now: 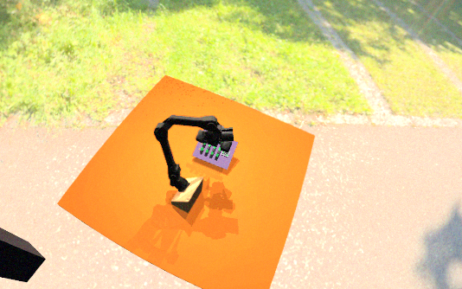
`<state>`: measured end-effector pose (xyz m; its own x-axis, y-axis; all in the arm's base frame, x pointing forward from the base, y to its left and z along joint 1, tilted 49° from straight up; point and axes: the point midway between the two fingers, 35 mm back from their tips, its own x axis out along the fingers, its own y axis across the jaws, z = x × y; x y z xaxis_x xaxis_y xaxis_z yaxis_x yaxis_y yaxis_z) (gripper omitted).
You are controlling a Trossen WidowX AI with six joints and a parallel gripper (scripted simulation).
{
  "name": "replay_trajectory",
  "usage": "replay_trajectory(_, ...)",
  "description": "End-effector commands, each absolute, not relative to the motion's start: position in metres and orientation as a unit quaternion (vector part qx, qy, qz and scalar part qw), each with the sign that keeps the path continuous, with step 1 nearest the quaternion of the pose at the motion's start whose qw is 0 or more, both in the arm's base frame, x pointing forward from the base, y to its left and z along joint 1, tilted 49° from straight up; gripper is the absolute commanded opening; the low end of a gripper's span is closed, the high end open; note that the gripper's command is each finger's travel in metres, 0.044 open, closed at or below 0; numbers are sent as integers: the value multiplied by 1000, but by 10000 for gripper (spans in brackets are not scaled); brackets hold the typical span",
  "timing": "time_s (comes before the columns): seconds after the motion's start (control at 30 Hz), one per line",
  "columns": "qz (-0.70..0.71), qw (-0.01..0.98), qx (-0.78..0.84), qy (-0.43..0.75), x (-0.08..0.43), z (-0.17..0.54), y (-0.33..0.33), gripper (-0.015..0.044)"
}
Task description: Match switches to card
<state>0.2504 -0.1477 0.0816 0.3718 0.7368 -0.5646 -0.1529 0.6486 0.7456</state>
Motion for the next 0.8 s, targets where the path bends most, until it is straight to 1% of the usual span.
replay_trajectory(0.0, 288, 771, 304, 481, 252, 81, -147, 374)
replay_trajectory(0.07, 283, 772, 302, 483, 268, 75, -137, 321)
replay_trajectory(0.23, 282, 775, 307, 475, 325, 62, -88, 190)
replay_trajectory(0.47, 286, 773, 307, 476, 336, 55, -72, 6)
replay_trajectory(0.53, 289, 769, 305, 481, 345, 44, -57, 0)
replay_trajectory(0.77, 289, 769, 305, 482, 348, 40, -51, 0)
